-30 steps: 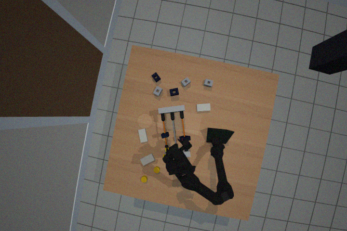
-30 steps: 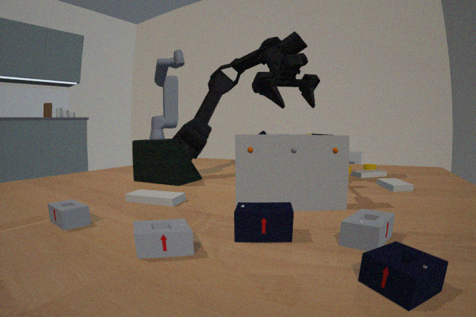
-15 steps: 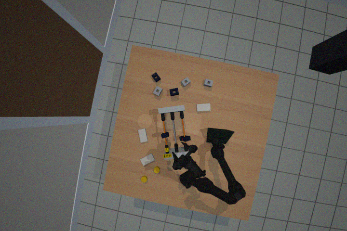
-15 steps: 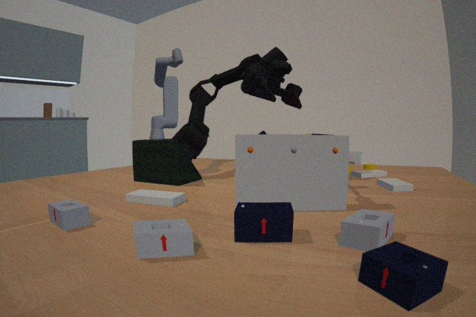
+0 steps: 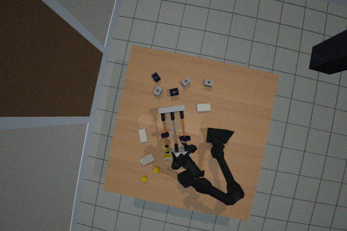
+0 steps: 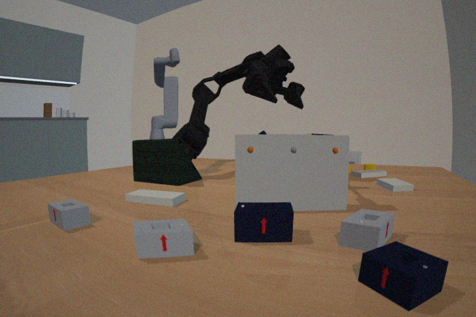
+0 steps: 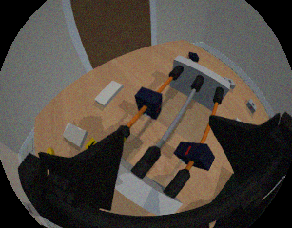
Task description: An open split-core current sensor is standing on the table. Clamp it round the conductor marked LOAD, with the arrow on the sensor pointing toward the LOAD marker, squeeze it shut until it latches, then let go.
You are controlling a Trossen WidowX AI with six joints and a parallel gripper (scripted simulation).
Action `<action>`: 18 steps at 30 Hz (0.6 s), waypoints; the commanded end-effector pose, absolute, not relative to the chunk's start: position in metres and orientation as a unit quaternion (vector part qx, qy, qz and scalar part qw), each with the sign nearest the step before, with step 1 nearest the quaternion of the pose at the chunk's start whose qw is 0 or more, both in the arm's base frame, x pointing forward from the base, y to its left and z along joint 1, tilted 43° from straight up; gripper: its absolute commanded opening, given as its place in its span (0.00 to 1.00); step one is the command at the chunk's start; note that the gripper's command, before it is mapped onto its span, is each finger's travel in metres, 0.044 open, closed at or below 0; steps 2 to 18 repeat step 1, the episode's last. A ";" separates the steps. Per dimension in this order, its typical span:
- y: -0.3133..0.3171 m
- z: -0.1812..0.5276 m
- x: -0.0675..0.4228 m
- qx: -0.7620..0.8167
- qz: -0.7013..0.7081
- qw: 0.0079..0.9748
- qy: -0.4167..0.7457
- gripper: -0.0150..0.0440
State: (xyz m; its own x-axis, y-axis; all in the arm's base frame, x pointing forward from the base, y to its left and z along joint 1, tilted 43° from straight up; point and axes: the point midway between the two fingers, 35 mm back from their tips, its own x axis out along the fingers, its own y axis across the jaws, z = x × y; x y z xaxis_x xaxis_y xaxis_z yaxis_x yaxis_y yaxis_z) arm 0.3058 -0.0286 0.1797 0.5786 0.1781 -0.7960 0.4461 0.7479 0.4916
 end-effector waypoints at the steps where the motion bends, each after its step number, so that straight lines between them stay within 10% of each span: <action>1: -0.029 0.180 0.306 0.345 -0.082 0.818 0.452 1.00; 18: -0.029 0.180 0.306 0.345 -0.082 0.818 0.452 1.00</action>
